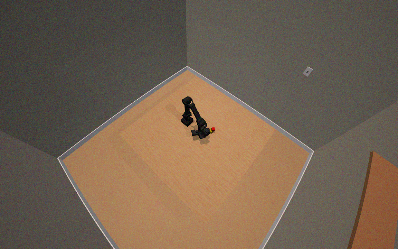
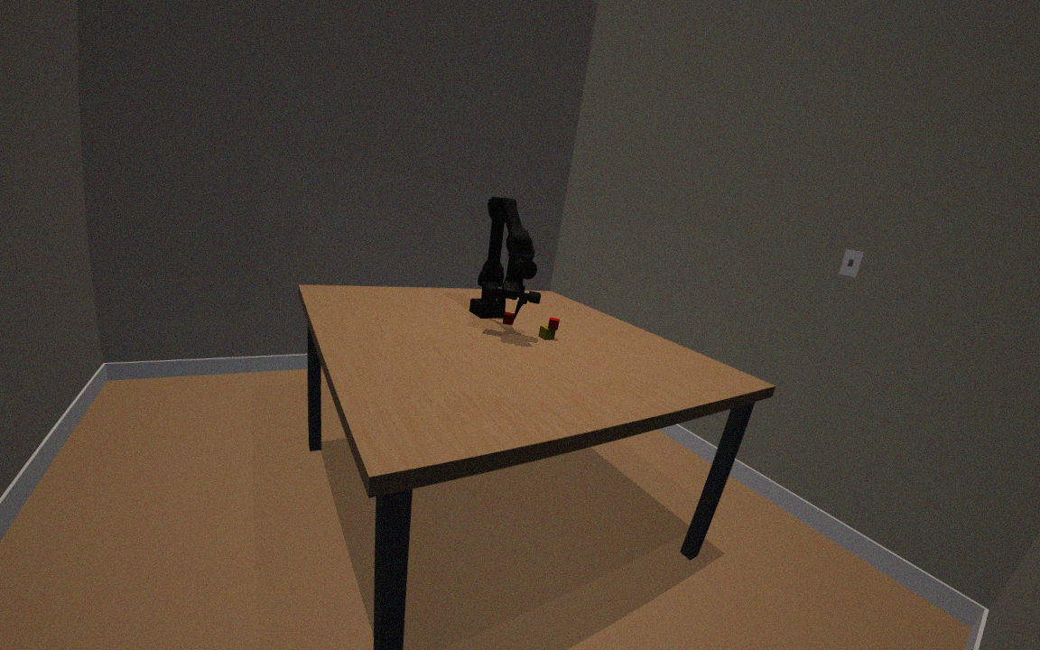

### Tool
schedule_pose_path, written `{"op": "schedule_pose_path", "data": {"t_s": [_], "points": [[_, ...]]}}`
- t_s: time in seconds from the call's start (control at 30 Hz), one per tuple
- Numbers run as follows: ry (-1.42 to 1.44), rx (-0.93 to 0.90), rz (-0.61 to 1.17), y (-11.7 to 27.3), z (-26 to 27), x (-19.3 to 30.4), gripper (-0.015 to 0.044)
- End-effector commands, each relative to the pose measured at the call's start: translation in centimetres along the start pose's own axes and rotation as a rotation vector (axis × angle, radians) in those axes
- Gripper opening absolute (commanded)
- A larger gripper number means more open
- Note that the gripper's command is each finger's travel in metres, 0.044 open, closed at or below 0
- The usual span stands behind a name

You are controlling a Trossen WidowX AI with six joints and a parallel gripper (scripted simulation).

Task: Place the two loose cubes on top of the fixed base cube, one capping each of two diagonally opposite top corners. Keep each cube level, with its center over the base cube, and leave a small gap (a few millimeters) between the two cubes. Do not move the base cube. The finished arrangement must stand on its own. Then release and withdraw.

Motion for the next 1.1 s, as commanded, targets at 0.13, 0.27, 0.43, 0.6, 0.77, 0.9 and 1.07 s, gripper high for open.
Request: {"op": "schedule_pose_path", "data": {"t_s": [0.13, 0.27, 0.43, 0.6, 0.77, 0.9, 1.07], "points": [[-0.004, 0.000, -0.005, 2.8, 0.0, 0.0, 0.0105], [-0.004, 0.000, -0.005, 4.1, -0.1, 0.1, 0.0105], [-0.004, 0.000, -0.004, 5.7, -0.2, 0.3, 0.0105], [-0.004, 0.000, -0.004, 6.5, -0.3, 0.5, 0.0105], [0.056, 0.002, -0.009, 6.4, 0.3, 0.7, 0.0105], [0.164, 0.005, -0.018, 6.3, 1.3, 1.2, 0.0105], [0.288, 0.006, -0.023, 6.3, 2.3, 1.8, 0.0105]]}}
Point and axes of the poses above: the point midway between the two fingers, 35 mm back from their tips, its own y axis back along the fingers, its own z axis across the jaws, x = y × z, the point moved 8 cm from there along y, back along the fingers, and after that the axes turned 7 degrees about -y, right-handed, at the moved point
